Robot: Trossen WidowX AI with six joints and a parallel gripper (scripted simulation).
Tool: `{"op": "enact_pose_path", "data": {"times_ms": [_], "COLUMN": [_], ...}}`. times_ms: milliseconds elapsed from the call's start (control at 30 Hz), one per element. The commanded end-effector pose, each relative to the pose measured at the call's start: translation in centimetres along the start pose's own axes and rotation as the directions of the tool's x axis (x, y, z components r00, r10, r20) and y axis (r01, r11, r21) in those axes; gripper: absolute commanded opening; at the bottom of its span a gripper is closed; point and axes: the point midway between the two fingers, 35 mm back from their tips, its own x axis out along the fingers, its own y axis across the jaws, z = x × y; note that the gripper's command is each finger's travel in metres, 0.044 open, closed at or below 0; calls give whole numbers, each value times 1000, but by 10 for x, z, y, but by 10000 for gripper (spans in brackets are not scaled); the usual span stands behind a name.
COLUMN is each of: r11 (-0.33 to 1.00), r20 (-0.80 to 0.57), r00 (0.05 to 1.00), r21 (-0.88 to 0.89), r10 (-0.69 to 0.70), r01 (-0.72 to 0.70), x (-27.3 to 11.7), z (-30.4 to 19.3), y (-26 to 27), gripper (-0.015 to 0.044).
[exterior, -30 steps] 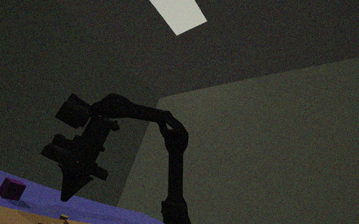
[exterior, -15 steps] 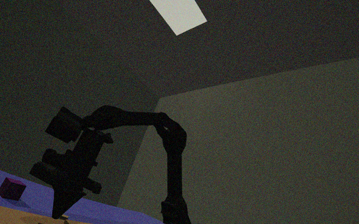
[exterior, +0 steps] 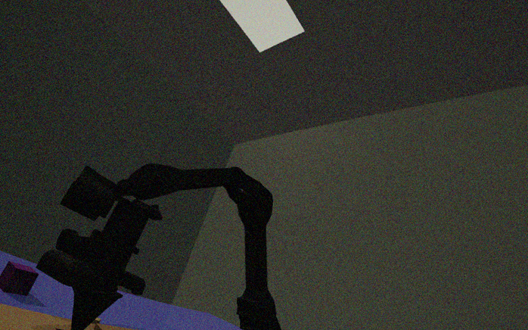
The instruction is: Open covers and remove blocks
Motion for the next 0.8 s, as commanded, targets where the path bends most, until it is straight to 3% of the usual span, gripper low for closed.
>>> {"op": "enact_pose_path", "data": {"times_ms": [0, 767], "r11": [1000, 999], "r20": [1, 0], "r00": [1000, 1000], "r21": [-5, -37], "r10": [-6, -5], "r01": [6, 5], "x": [5, 9], "z": [0, -13], "y": [-1, 7], "gripper": [0, 0]}}
